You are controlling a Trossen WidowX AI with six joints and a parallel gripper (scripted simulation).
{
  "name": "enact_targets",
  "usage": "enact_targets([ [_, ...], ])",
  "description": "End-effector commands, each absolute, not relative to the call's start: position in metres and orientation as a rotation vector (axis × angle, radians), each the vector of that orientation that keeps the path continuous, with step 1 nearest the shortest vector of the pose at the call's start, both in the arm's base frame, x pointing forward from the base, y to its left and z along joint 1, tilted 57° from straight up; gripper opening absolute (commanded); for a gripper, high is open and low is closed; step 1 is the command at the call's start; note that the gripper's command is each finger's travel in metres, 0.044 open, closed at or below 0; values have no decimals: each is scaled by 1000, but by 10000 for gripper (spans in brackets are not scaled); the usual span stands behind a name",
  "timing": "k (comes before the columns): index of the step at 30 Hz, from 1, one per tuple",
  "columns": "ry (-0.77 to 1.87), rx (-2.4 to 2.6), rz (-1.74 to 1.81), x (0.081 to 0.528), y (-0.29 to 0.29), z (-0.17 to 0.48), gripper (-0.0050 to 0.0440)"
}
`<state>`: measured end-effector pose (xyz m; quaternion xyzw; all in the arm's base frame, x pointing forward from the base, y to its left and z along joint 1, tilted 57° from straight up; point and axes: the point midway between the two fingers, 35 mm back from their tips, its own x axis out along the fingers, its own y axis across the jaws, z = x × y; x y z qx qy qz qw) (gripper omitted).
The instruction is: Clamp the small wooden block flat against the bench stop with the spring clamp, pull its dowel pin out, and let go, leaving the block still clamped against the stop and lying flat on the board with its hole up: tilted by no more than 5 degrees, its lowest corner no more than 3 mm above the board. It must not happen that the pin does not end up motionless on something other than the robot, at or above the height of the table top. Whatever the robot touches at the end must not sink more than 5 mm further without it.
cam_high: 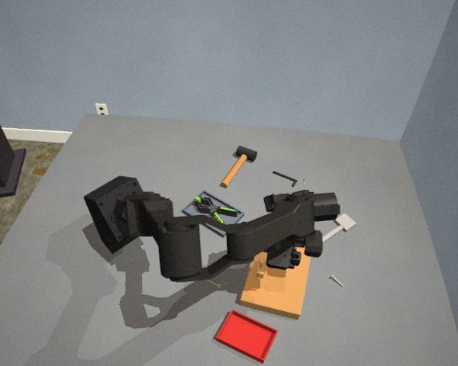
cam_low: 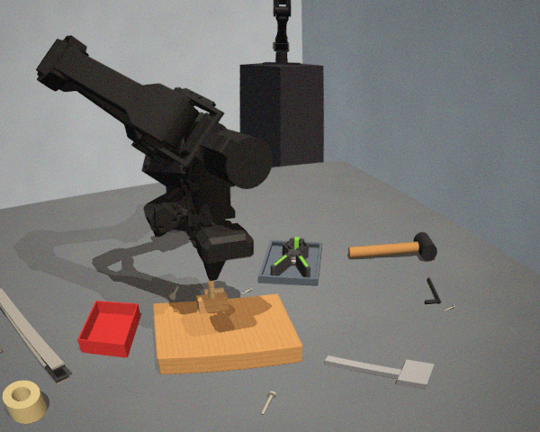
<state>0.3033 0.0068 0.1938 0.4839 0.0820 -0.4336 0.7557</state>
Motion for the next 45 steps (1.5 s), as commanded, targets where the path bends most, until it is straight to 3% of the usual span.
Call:
enact_targets([
  [1, 154, 1115, -955, 305, 6, 192, 0],
  [45, 121, 1188, -970, 319, -5, 180, 0],
])
